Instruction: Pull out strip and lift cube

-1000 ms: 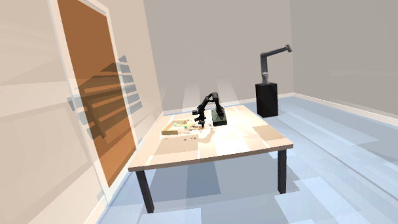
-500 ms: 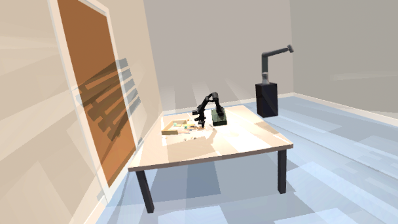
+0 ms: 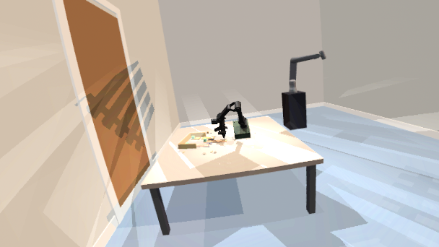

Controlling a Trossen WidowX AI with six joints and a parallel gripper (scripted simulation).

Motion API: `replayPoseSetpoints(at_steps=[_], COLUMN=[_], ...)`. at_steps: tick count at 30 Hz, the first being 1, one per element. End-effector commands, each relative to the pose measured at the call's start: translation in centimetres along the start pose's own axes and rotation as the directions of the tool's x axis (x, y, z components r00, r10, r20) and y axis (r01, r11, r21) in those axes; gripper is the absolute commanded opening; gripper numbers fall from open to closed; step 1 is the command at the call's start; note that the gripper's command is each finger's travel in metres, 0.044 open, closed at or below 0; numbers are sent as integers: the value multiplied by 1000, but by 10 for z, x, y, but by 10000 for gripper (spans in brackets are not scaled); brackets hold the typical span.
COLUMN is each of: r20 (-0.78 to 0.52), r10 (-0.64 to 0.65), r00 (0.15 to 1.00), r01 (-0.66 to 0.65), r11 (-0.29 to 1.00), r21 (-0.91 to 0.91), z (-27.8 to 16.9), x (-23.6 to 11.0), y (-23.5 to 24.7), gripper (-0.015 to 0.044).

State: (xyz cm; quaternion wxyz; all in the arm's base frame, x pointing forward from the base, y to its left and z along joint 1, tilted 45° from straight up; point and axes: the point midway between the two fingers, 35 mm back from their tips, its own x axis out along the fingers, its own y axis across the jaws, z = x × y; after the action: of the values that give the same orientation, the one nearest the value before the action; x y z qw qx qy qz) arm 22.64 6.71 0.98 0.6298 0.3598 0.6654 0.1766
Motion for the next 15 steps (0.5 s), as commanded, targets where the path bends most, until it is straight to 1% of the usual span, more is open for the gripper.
replayPoseSetpoints(at_steps=[1, 2, 7, 15], r20=[-2, -2, 0, 1], r10=[-2, -2, -2, -2], r00=[1000, 1000, 1000, 1000], r01=[2, 2, 2, 2], r11=[1000, 1000, 1000, 1000], r21=[-9, -9, 27, 30], z=[2, 2, 26, 59], x=[-15, -15, -16, -20], y=[1, 1, 4, 8], gripper=[0, 0, 131, 341])
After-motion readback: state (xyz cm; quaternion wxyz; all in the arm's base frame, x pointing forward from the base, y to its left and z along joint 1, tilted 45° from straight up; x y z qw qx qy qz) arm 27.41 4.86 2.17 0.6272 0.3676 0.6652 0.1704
